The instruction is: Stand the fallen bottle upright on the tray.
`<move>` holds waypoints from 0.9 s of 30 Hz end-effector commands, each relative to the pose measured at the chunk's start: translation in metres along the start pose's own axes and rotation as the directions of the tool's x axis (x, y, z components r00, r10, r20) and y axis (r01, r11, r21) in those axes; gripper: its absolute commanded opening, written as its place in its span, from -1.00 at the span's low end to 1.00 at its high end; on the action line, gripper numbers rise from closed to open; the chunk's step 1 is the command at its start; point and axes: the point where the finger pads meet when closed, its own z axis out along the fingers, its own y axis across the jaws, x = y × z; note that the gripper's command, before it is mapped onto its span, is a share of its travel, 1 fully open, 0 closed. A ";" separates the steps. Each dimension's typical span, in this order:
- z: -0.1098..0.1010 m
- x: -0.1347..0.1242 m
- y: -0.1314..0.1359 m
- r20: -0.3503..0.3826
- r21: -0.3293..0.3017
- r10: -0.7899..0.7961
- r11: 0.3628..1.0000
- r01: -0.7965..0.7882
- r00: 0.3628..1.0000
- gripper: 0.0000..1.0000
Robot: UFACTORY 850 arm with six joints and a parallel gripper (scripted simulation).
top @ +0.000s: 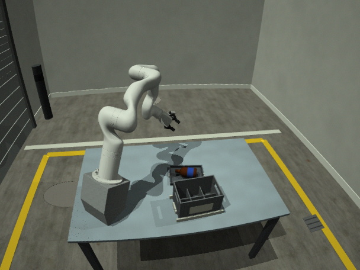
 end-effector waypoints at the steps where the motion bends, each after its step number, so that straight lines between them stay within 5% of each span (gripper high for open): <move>1: 0.000 0.001 0.001 -0.001 0.000 0.002 1.000 -0.002 1.000 1.00; 20: 0.000 0.000 0.001 0.002 0.001 0.003 1.000 -0.003 1.000 1.00; 27: 0.013 -0.025 0.001 0.093 0.028 0.050 0.998 -0.053 0.994 1.00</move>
